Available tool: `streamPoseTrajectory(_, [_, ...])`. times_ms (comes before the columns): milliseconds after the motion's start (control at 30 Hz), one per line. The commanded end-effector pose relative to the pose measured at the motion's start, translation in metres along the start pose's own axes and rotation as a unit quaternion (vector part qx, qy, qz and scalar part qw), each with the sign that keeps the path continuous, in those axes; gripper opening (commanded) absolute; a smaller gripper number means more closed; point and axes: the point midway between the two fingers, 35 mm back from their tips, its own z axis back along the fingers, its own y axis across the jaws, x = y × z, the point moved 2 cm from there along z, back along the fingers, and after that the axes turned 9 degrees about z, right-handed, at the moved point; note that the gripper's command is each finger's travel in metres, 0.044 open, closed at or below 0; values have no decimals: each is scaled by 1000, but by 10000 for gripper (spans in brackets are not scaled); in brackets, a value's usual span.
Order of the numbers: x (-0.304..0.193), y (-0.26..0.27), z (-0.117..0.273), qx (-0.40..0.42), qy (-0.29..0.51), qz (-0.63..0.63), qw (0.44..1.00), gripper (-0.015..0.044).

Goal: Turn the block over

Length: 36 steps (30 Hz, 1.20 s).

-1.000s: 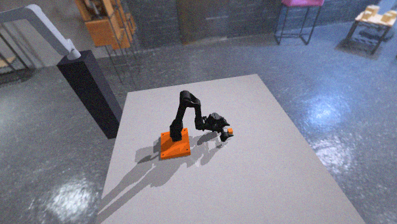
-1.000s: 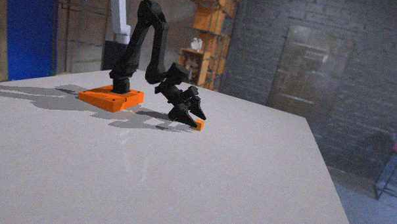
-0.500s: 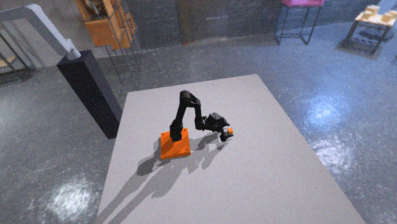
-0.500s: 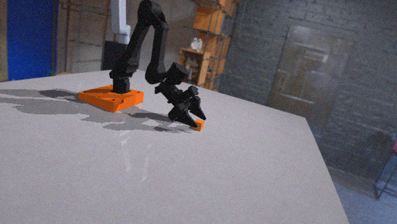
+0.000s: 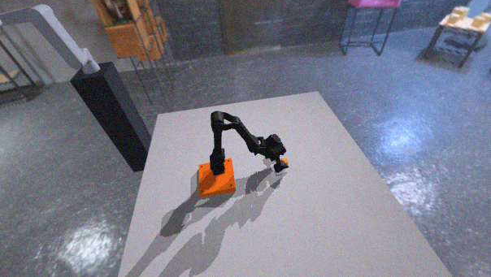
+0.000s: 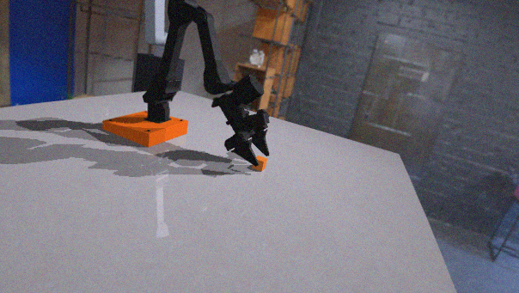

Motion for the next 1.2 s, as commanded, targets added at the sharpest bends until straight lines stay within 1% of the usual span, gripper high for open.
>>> streamPoseTrajectory(0, [30,-6,58,14,117,-1,993,440])
streamPoseTrajectory(467, [31,-6,60,15,123,-1,992,440])
streamPoseTrajectory(733, [59,-11,47,33,235,-4,971,440])
streamPoseTrajectory(1000, [80,-14,40,52,354,-3,934,440])
streamPoseTrajectory(1067, [83,-15,40,55,373,-2,926,440])
streamPoseTrajectory(1167, [83,-15,40,56,375,-2,925,440])
